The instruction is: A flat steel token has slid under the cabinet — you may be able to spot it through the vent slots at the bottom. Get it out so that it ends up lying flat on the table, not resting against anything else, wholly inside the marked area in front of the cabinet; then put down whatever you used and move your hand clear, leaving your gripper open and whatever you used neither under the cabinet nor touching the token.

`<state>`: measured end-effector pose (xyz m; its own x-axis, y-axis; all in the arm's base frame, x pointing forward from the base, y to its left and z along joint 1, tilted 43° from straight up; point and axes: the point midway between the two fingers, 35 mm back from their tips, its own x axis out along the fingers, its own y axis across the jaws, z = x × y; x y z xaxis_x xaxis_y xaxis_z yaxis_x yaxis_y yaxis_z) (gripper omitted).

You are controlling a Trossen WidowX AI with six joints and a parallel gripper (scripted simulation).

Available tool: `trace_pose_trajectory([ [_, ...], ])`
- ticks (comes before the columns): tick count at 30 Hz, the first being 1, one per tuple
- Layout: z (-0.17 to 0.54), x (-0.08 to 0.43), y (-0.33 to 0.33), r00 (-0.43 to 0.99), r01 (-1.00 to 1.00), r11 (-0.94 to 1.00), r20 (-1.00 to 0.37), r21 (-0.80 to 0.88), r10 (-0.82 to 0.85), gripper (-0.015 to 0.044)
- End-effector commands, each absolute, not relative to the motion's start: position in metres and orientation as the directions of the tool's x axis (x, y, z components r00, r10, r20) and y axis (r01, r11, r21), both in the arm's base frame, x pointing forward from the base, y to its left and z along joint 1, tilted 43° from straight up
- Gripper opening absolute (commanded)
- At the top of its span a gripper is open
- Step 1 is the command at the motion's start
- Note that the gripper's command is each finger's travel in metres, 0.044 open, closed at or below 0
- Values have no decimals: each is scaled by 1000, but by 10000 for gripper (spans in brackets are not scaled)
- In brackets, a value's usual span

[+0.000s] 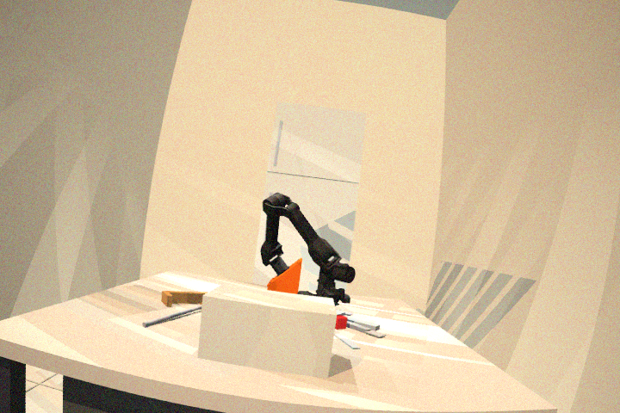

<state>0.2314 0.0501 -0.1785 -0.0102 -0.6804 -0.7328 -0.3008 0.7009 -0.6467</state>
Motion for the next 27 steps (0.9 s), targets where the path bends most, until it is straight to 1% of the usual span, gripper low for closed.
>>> trace_pose_trajectory([
  [1,-179,233,51,-6,-260,711,-735,-653,-678,0],
  [27,-179,233,51,-6,-56,734,-735,-676,-678,0],
])
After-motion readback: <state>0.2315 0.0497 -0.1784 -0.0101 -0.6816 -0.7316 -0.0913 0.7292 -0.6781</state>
